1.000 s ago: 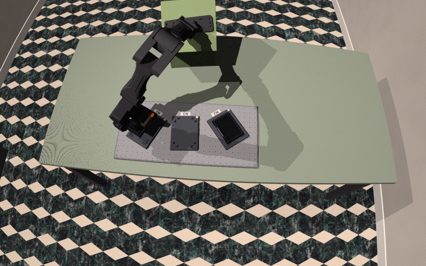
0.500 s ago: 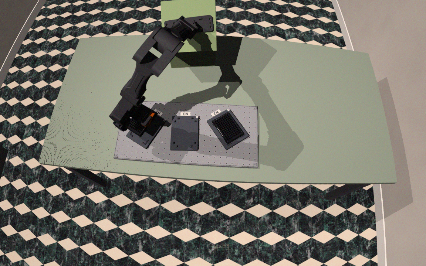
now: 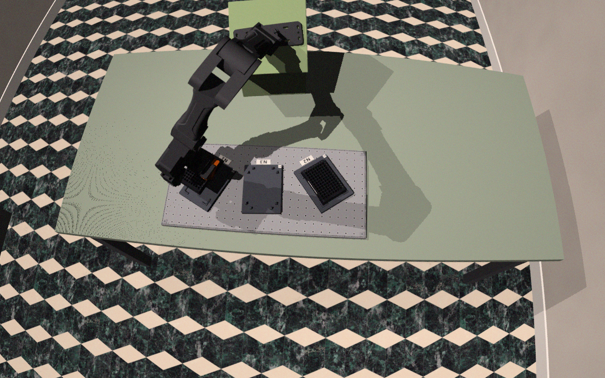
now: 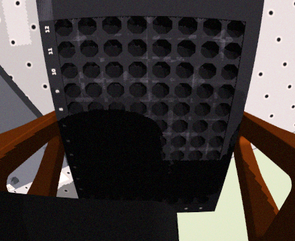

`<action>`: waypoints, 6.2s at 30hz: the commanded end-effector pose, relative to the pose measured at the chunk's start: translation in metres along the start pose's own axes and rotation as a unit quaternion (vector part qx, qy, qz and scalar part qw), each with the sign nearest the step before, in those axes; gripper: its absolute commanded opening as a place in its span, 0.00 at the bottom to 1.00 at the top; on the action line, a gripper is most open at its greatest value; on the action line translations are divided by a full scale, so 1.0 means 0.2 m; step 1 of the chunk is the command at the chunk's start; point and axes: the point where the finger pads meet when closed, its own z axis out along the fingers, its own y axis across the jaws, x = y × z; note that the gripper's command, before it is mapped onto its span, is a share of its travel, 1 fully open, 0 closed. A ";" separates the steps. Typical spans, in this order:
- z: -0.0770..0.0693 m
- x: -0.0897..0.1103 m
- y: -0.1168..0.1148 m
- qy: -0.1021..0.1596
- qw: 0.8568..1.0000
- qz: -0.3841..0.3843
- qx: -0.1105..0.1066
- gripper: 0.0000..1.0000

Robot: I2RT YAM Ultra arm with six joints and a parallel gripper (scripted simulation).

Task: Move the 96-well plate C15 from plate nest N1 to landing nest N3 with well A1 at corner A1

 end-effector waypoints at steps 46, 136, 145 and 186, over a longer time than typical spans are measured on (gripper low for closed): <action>-0.02 0.11 0.27 -0.008 0.962 -0.273 0.002 0.00; 0.12 0.31 0.85 -0.013 0.965 -0.263 0.000 0.00; 0.18 0.30 0.85 -0.013 0.965 -0.263 0.000 0.00; 0.32 0.32 0.85 -0.015 0.965 -0.263 -0.001 0.00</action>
